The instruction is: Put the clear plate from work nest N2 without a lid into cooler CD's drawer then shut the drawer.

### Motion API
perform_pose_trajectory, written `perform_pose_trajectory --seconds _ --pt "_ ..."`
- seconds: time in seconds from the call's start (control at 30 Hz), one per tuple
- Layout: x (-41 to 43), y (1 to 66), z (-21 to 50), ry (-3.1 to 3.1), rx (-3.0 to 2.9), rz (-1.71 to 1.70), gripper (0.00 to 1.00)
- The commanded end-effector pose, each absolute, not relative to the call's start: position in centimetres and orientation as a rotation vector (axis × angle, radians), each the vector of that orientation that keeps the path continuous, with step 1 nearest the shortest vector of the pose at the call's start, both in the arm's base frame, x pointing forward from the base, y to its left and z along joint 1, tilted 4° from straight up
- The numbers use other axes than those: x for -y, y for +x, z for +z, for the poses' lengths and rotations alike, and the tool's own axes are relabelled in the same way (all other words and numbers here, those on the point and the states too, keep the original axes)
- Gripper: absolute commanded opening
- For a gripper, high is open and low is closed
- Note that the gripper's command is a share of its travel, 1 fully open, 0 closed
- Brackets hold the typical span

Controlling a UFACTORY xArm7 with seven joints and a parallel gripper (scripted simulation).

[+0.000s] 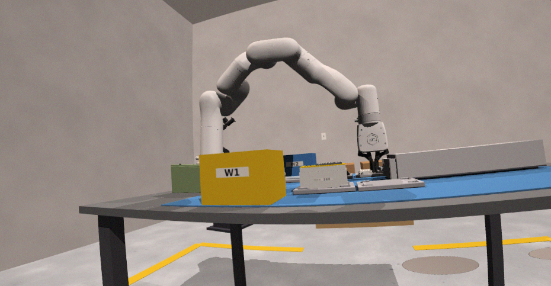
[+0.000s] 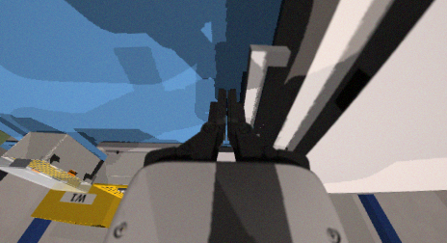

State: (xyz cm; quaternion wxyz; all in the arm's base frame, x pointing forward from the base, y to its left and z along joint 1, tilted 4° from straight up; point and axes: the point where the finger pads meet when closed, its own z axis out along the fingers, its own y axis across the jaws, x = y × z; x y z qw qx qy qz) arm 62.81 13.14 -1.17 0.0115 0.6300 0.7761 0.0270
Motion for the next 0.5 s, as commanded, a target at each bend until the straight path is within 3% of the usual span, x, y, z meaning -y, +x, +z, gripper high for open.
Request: perform_pose_trajectory --seconds 0.0,0.47 --pt "-13.2 63.1 -0.8 1.961 -2.415 0.096 0.00" --pt "-12.8 61.2 -1.0 1.961 -2.415 0.096 0.00"
